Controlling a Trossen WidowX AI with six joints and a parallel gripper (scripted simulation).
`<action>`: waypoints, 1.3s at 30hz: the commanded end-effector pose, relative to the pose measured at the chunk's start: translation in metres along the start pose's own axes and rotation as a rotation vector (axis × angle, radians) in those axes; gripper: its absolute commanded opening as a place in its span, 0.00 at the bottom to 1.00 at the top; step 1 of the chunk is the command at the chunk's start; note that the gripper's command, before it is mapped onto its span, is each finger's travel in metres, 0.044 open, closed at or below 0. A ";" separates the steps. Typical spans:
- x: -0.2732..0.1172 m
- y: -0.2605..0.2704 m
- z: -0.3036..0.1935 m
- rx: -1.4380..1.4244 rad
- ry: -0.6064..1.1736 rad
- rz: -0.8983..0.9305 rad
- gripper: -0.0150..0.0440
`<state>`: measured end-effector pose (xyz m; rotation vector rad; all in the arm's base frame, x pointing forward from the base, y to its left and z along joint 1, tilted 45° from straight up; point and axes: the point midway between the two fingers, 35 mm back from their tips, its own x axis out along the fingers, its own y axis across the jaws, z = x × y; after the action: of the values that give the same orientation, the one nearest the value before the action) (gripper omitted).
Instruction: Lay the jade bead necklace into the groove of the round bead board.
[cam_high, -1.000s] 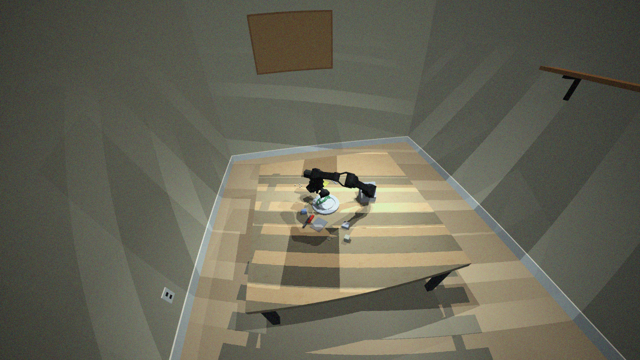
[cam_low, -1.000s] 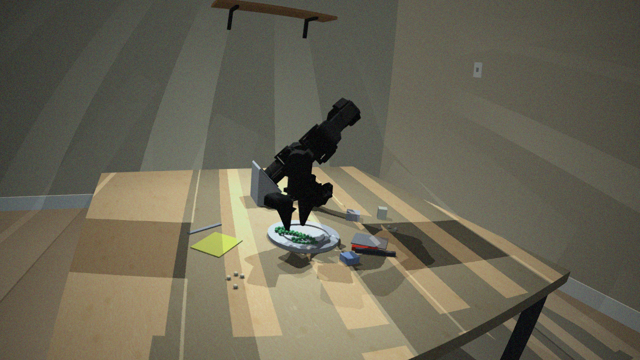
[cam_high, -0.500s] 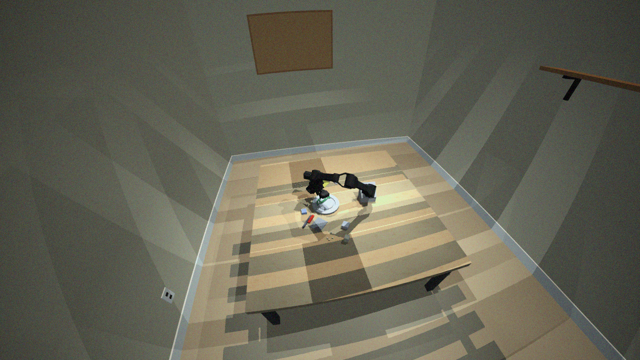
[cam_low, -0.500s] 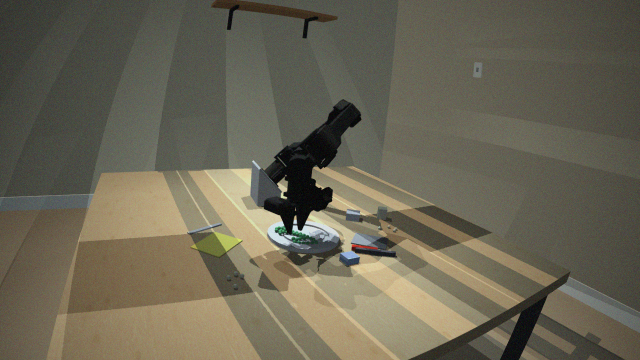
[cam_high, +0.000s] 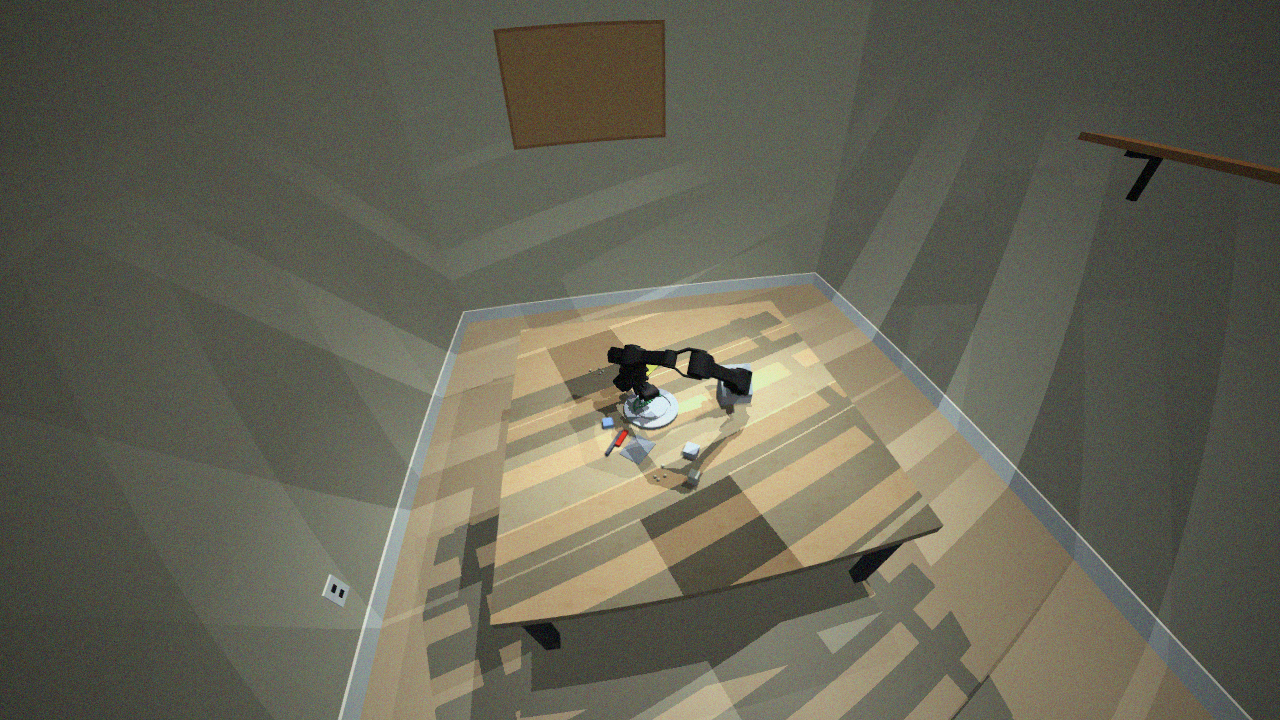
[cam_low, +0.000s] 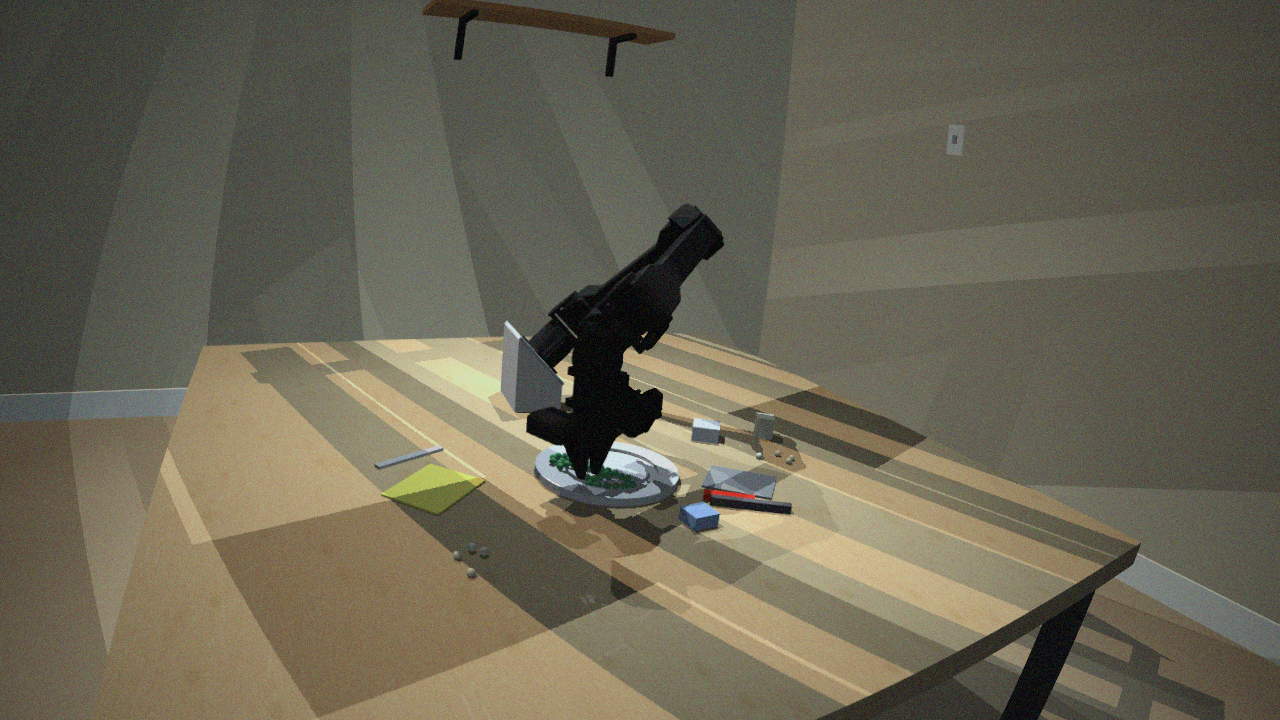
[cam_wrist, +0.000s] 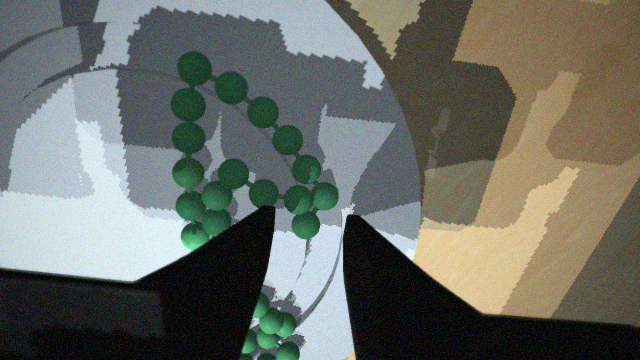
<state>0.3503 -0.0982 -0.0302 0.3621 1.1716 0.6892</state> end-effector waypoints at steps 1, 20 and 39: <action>0.000 0.000 0.000 -0.002 0.000 0.000 0.43; 0.000 0.000 0.000 -0.002 0.000 0.000 0.25; -0.006 -0.006 -0.005 0.008 0.006 0.011 0.25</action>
<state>0.3469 -0.1070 -0.0282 0.3728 1.1715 0.6925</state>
